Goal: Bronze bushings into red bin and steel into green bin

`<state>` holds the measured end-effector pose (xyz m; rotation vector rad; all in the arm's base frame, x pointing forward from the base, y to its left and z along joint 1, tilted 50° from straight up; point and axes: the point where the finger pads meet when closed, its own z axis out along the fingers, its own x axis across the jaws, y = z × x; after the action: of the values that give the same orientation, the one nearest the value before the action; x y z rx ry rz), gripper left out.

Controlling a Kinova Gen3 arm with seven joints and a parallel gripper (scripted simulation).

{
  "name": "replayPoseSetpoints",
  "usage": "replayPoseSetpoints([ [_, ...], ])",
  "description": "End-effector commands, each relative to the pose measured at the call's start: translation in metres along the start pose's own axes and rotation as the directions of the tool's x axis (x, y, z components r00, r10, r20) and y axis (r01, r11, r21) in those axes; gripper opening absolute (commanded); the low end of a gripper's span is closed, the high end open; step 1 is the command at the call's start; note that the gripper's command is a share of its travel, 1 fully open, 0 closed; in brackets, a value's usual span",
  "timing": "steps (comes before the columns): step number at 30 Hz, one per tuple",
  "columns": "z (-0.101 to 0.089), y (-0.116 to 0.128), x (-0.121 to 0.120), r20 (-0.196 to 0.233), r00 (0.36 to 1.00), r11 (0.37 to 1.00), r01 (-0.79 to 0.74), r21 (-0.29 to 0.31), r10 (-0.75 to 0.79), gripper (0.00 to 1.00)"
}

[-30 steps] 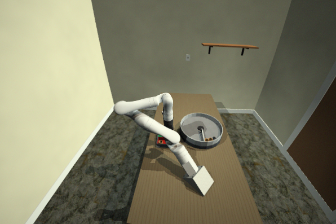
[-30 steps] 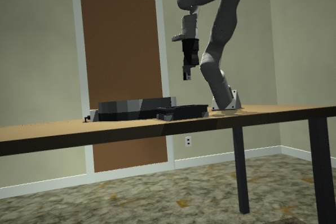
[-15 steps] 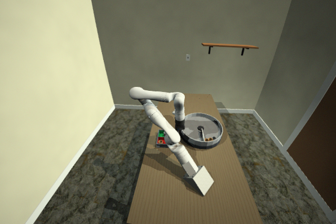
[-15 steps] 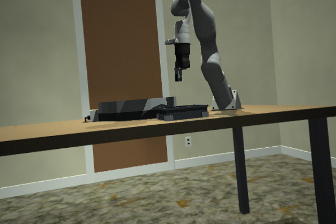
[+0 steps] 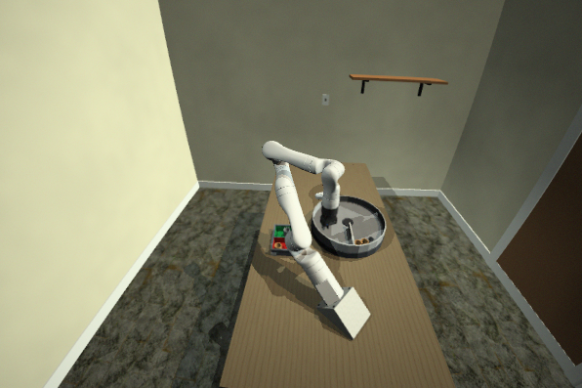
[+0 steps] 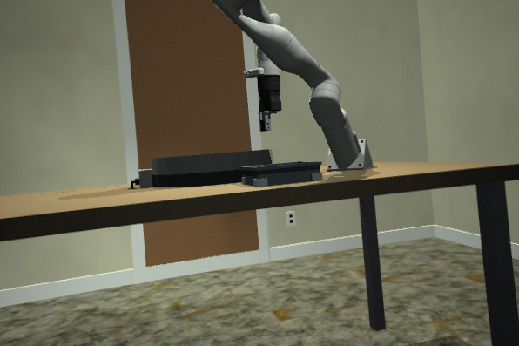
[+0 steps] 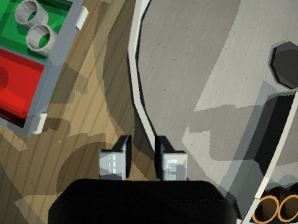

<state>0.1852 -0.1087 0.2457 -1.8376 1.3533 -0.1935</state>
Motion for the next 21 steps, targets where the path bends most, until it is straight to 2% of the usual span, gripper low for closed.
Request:
replayPoseSetpoints([
  [1, 0.005, 0.023, 0.033, 0.023, 0.998, 0.998, -0.054, -0.010, 0.054, 0.45],
  [4, 0.005, 0.023, 0.033, 0.023, 0.998, 0.998, -0.054, -0.010, 0.054, 0.45],
  [6, 0.006, 0.030, 0.053, 0.023, 0.999, 0.999, -0.035, -0.010, 0.035, 0.45],
  [8, 0.006, 0.030, 0.053, 0.023, 0.999, 0.999, -0.035, -0.010, 0.035, 0.45],
  [11, 0.009, 0.039, 0.084, 0.023, 1.000, 1.000, -0.006, -0.009, 0.006, 0.45],
  [14, 0.009, 0.039, 0.084, 0.023, 1.000, 1.000, -0.006, -0.009, 0.006, 0.45],
  [19, 0.012, 0.056, 0.135, 0.024, 0.999, 0.999, 0.043, -0.008, -0.043, 0.45],
  [21, 0.012, 0.056, 0.135, 0.024, 0.999, 0.999, 0.043, -0.008, -0.043, 0.45],
])
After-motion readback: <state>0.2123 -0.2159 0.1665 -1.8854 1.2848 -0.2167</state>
